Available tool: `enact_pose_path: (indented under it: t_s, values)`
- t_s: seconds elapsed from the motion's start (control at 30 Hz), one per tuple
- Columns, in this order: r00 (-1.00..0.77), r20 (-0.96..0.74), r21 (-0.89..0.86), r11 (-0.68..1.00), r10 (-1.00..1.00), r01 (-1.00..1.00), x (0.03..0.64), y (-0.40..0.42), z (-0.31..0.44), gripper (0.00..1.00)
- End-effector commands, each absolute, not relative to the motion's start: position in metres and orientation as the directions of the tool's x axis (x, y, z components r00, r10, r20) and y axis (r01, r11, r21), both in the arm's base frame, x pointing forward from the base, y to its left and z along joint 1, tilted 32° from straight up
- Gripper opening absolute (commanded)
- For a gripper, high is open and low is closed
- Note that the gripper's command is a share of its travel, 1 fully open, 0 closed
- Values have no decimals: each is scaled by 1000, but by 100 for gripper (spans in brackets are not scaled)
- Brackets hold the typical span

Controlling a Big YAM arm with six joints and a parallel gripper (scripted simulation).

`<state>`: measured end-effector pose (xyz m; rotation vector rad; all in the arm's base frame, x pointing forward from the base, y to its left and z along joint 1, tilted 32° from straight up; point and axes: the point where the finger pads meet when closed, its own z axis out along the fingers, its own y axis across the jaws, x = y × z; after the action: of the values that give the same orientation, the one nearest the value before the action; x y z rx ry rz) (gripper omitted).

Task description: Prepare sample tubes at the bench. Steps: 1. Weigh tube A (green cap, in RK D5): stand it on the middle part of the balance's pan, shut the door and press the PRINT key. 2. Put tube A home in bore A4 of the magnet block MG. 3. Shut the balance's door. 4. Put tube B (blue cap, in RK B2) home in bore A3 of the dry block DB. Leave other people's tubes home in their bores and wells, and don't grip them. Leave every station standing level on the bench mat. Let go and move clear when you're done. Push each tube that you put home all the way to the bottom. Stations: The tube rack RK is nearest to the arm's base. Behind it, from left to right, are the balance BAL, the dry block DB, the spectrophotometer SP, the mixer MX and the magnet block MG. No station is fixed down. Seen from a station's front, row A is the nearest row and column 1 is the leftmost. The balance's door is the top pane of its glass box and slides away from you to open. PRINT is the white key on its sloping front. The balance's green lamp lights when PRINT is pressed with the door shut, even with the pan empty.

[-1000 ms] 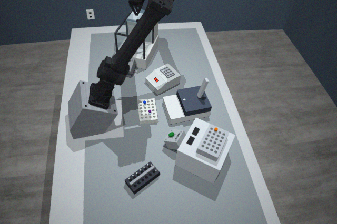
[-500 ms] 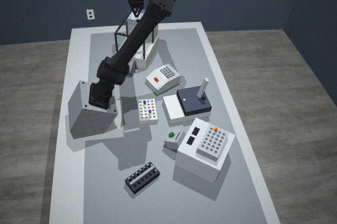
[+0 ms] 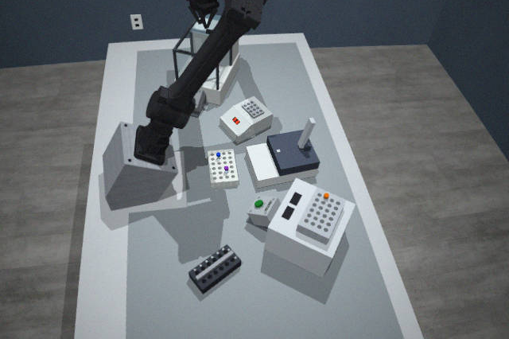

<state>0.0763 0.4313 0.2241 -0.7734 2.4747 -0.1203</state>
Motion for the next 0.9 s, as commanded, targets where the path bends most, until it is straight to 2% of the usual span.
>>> enact_pose_path:
  t_s: [0.0,0.07,0.43,0.87]
  values:
    - [-604,-493,-217,760,-627,-612,67,449,259,36]
    - [-558,-443,-288,701,-702,-653,64,428,235,36]
    - [-291,-331,-415,416,-898,-809,62,427,239,36]
    - [-300,-310,-430,415,-902,-802,69,427,235,36]
